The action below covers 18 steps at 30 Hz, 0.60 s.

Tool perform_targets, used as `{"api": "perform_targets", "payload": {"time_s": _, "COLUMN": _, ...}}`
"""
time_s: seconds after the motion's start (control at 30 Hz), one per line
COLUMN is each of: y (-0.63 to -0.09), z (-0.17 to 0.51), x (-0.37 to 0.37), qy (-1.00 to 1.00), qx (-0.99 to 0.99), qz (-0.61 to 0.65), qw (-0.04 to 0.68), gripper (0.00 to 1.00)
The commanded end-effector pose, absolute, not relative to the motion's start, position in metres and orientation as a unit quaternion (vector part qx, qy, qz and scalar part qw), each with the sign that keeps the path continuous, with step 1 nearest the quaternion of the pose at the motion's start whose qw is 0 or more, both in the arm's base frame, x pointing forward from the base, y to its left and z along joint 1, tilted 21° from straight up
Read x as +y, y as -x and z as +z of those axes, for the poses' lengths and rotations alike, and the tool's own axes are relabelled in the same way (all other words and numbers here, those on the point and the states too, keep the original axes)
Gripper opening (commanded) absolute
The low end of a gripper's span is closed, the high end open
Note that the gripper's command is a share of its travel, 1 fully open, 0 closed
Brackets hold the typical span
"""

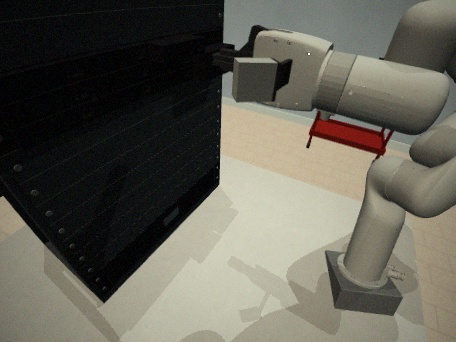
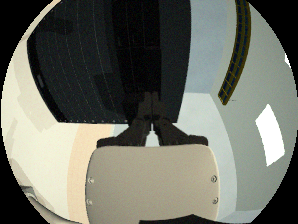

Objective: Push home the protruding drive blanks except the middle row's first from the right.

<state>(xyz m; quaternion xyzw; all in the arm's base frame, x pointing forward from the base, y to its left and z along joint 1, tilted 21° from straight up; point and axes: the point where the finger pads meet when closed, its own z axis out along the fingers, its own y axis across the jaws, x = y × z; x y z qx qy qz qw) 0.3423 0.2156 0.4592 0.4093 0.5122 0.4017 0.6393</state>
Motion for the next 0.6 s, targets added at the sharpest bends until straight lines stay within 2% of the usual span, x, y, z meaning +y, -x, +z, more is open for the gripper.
{"api": "perform_targets", "payload": {"time_s": 0.0, "y": -0.342, "z": 0.465, "x": 0.218, "qy": -0.41, "qx": 0.512, "qz": 0.401, "qw": 0.639, "gripper": 0.0}}
{"api": "perform_targets", "payload": {"time_s": 0.57, "y": -0.394, "z": 0.473, "x": 0.212, "qy": -0.41, "qx": 0.512, "qz": 0.401, "qw": 0.639, "gripper": 0.0}}
